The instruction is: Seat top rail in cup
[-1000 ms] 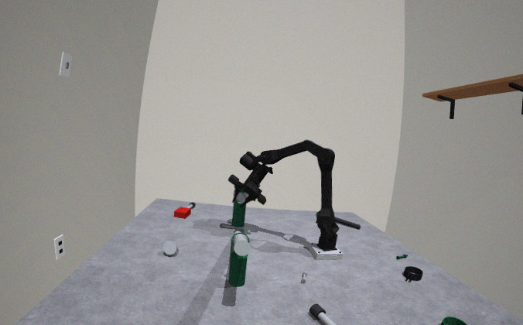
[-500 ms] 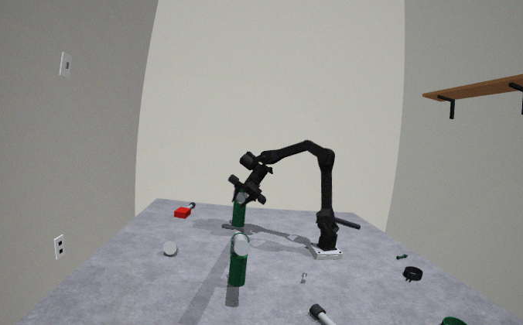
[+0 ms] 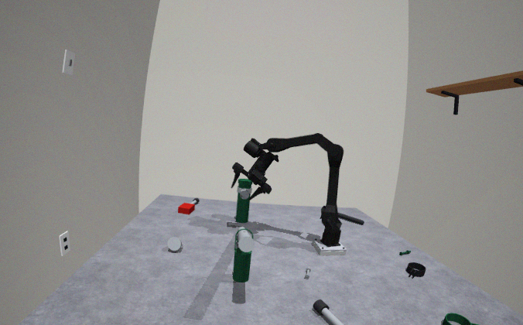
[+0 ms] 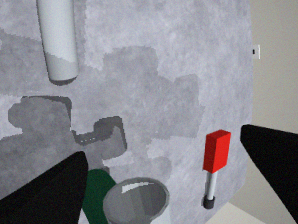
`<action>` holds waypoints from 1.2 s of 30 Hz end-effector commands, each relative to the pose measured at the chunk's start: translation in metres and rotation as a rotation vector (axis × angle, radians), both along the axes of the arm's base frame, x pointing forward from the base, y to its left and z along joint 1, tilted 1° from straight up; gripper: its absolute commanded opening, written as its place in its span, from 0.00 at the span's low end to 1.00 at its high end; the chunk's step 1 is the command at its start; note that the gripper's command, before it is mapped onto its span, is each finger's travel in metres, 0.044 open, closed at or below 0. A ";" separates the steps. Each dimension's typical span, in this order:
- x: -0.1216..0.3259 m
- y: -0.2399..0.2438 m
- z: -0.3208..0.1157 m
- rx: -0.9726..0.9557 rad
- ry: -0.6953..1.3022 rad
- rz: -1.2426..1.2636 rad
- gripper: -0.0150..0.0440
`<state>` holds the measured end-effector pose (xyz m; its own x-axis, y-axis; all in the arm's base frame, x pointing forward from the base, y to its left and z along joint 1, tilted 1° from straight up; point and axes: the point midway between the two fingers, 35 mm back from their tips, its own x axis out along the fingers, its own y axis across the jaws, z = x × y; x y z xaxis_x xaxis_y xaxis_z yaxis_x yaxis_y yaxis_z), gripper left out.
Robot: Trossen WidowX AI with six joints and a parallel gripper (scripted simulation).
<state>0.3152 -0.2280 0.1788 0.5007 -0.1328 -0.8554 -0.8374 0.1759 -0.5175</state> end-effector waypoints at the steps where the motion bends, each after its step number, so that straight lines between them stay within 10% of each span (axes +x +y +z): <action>1: 0.001 0.003 0.002 0.025 -0.003 -0.043 1.00; 21: 0.010 0.118 0.086 0.758 -0.230 -1.387 1.00; 36: 0.008 0.123 0.090 0.792 -0.244 -1.445 1.00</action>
<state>0.3259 -0.1072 0.2638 0.4798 -0.1656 -0.8616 0.2785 0.9600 -0.0294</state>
